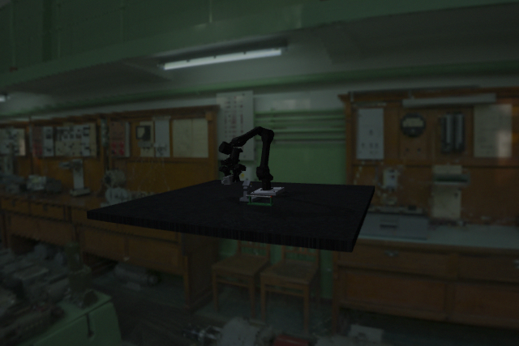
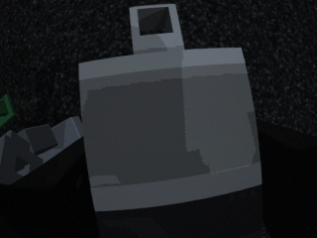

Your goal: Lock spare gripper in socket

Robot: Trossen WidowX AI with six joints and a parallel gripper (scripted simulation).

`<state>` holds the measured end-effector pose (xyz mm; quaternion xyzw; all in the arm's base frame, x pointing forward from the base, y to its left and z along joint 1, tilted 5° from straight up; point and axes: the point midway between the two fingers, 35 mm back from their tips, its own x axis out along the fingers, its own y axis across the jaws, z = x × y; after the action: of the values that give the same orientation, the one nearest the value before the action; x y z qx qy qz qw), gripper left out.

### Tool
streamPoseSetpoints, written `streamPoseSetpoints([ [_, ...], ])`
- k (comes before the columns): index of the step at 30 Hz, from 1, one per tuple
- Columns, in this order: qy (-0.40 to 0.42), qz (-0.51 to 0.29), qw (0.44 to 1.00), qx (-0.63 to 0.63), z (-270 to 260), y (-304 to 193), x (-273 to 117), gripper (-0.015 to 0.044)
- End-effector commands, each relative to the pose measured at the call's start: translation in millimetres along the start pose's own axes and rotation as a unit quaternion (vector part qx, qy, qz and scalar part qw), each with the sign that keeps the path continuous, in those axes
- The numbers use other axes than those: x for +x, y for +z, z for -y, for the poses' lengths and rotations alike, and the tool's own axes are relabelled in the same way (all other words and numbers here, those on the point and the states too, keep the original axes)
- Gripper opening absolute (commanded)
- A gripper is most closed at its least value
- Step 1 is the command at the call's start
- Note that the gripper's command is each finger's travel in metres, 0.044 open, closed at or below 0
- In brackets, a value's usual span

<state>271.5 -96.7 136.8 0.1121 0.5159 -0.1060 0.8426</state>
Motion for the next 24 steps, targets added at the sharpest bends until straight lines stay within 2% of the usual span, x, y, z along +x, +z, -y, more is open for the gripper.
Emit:
streamPoseSetpoints([
  [1,0.022,-0.018,1.000,0.012,-3.9,-8.4,1.4,0.0000],
  [24,0.170,-0.146,0.968,0.109,-34.0,-62.1,-3.2,0.0000],
])
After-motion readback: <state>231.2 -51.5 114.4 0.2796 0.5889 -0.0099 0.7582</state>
